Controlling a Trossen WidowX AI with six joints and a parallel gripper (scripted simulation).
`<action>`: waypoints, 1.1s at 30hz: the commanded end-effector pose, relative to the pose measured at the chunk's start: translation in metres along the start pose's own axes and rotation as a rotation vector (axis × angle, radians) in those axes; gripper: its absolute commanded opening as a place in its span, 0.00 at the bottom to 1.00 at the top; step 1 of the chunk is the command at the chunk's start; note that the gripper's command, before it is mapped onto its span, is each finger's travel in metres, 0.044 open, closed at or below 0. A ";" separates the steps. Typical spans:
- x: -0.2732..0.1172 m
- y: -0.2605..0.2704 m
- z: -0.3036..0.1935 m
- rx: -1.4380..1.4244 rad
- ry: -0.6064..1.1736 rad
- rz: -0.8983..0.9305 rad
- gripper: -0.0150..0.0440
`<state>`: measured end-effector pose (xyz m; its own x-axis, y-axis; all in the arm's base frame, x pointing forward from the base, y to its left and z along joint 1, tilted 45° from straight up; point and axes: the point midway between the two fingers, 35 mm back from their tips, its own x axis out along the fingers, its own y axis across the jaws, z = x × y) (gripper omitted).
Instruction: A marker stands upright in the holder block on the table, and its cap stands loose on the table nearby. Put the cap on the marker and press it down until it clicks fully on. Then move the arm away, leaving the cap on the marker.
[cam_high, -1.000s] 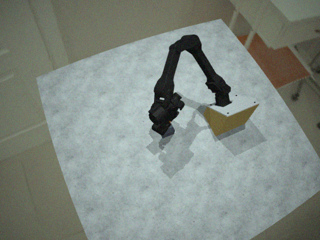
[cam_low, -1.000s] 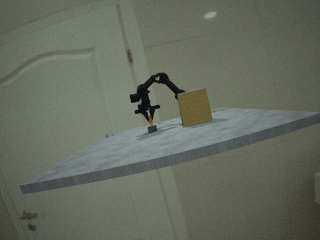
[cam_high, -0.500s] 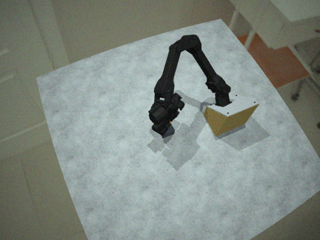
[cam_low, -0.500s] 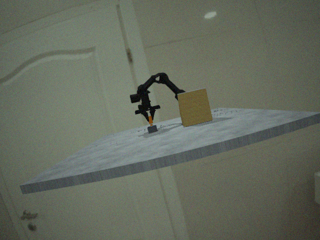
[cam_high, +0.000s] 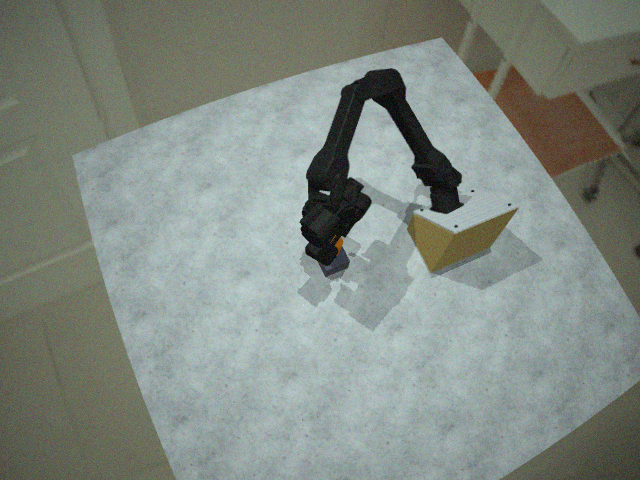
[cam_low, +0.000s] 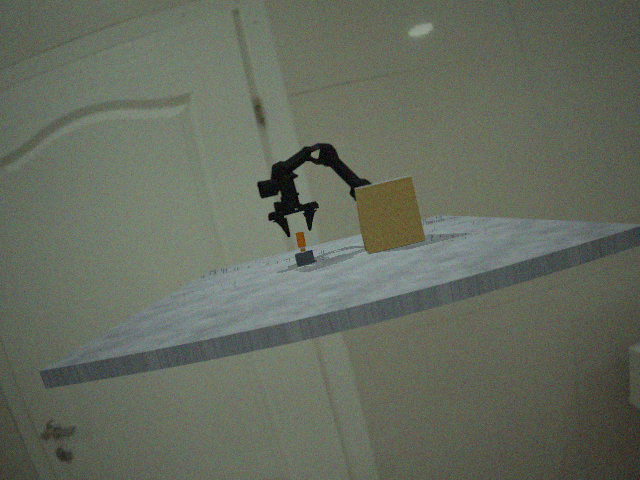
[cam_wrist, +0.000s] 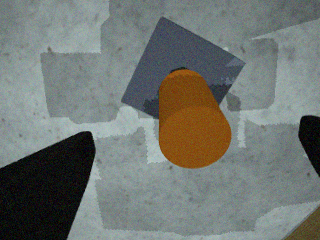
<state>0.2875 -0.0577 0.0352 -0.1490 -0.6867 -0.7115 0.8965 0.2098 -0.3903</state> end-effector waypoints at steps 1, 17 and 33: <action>-0.041 0.001 0.000 0.007 -0.004 0.020 1.00; -0.034 -0.001 -0.002 -0.994 -0.017 0.014 0.42; -0.030 -0.001 -0.002 -1.009 -0.017 0.014 0.25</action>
<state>0.2911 -0.0338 0.0572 -0.1288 -0.6855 -0.7166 0.1294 0.7048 -0.6975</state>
